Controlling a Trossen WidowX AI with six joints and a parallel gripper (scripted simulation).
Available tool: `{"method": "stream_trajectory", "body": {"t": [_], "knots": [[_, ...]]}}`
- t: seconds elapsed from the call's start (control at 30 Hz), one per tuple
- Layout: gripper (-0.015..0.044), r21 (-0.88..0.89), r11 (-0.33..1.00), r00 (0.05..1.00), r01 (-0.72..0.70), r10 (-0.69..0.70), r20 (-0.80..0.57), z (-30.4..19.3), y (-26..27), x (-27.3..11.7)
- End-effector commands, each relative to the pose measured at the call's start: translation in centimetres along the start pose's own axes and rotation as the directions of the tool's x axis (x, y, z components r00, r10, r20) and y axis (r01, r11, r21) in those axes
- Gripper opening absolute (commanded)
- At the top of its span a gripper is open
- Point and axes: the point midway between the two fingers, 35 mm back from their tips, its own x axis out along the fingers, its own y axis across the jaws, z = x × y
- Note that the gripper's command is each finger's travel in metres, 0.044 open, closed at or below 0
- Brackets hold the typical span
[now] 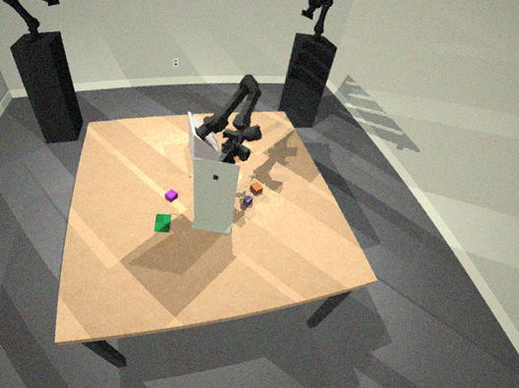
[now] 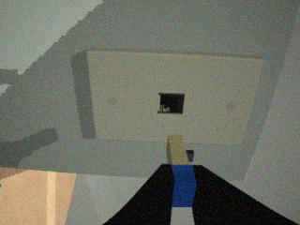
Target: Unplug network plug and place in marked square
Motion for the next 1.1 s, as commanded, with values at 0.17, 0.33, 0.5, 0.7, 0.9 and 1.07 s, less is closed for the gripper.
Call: {"method": "stream_trajectory", "body": {"t": [0.17, 0.33, 0.5, 0.7, 0.9, 1.07], "knots": [[0.0000, 0.000, 1.000, 1.000, 0.003, -0.003, 0.001, -0.4, -2.8, -0.7], [0.0000, 0.000, 1.000, 1.000, 0.005, -0.005, 0.001, -0.7, -4.3, -1.4], [0.0000, -0.001, 1.000, 1.000, 0.007, -0.007, 0.001, -1.0, -5.5, -2.0], [0.0000, -0.023, 0.999, 0.999, -0.028, 0.029, 0.018, -1.0, -4.7, -1.5], [0.0000, -0.076, 0.991, 0.992, -0.112, 0.116, 0.057, -1.0, -2.4, -0.4], [0.0000, -0.121, 0.977, 0.978, -0.178, 0.189, 0.089, -1.1, -0.5, 0.3]]}}
